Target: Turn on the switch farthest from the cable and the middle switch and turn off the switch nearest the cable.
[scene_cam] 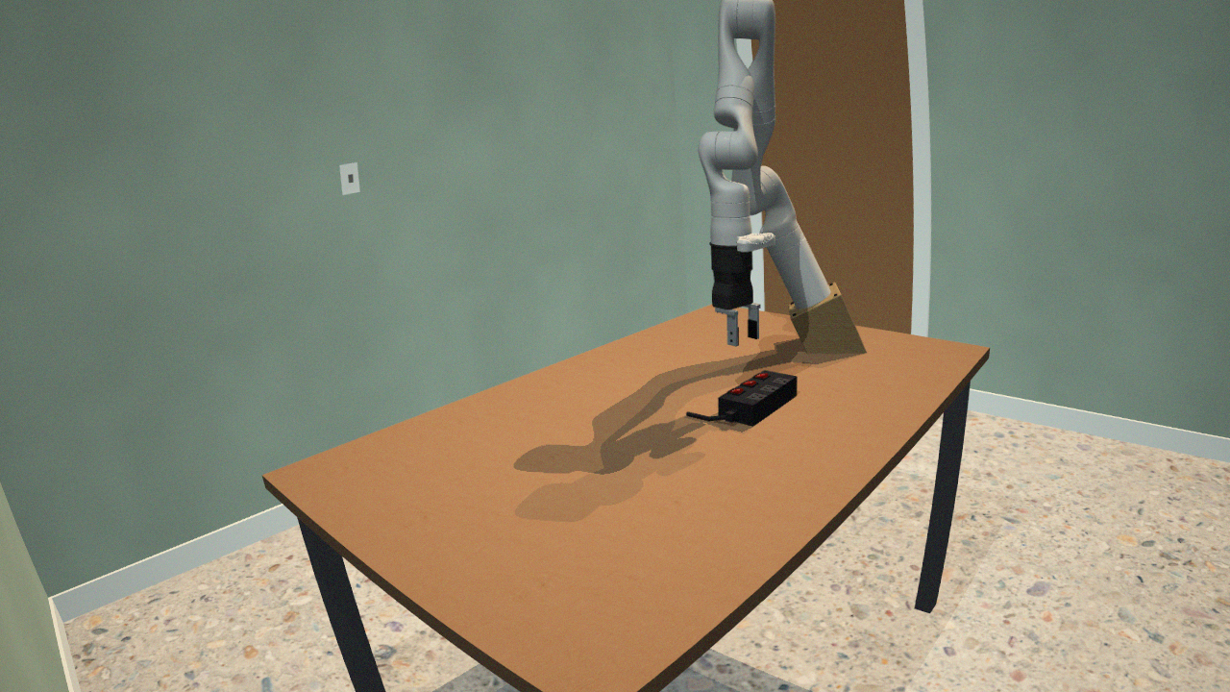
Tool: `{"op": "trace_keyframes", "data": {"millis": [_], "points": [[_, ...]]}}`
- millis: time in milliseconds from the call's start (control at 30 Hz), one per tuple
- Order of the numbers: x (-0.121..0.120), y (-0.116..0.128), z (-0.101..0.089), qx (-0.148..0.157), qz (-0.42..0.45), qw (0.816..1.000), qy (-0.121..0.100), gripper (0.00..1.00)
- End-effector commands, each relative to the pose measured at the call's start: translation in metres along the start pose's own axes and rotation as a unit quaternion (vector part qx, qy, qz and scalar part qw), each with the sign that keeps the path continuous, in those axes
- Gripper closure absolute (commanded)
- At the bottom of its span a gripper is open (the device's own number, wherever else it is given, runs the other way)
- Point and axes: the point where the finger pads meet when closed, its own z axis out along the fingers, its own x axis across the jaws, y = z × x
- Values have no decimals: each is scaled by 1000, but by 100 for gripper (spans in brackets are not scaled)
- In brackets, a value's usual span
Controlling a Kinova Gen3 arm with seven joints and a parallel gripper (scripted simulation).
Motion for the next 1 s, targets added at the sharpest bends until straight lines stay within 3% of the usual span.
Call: {"op": "trace_keyframes", "data": {"millis": [0, 200, 967], "points": [[8, -8, -33, 9, -53, 999, -2, 0], [9, -7, -43, 8, -70, 997, -5, 0], [8, -7, -40, 6, -65, 998, -5, 0]]}}
